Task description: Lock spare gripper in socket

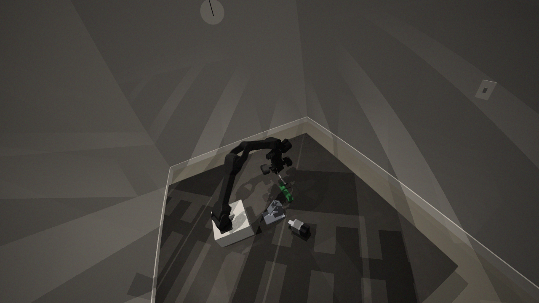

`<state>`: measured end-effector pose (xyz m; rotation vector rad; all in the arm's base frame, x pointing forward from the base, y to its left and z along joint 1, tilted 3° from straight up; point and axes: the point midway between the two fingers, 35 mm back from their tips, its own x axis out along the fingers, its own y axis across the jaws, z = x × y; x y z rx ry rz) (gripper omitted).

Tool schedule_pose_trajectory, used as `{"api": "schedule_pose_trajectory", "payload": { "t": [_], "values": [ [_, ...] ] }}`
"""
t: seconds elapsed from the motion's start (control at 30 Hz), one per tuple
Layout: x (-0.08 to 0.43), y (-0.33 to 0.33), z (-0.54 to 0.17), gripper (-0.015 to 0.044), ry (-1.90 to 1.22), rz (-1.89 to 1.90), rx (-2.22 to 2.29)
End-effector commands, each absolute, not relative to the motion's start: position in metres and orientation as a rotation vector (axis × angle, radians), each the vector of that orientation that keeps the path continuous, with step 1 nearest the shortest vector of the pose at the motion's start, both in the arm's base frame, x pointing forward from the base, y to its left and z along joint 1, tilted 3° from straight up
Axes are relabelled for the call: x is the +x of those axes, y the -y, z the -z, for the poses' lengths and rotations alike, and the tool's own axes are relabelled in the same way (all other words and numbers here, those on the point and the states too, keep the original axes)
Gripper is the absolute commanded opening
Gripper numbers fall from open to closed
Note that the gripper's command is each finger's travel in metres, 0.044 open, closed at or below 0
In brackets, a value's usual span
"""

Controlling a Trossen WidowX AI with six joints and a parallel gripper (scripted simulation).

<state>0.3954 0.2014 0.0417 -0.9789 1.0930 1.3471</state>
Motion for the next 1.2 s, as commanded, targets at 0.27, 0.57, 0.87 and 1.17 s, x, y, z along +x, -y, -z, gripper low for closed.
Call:
{"api": "schedule_pose_trajectory", "payload": {
  "t": [0.27, 0.57, 0.87, 1.17],
  "values": [
    [0.398, -0.203, -0.027, 0.0, -1.089, -1.351, -0.983],
    [0.398, -0.204, -0.013, 0.0, -1.094, -1.353, -0.982],
    [0.398, -0.205, 0.002, 0.0, -1.099, -1.356, -0.981],
    [0.399, -0.205, 0.016, 0.0, -1.103, -1.358, -0.98]
  ]
}}
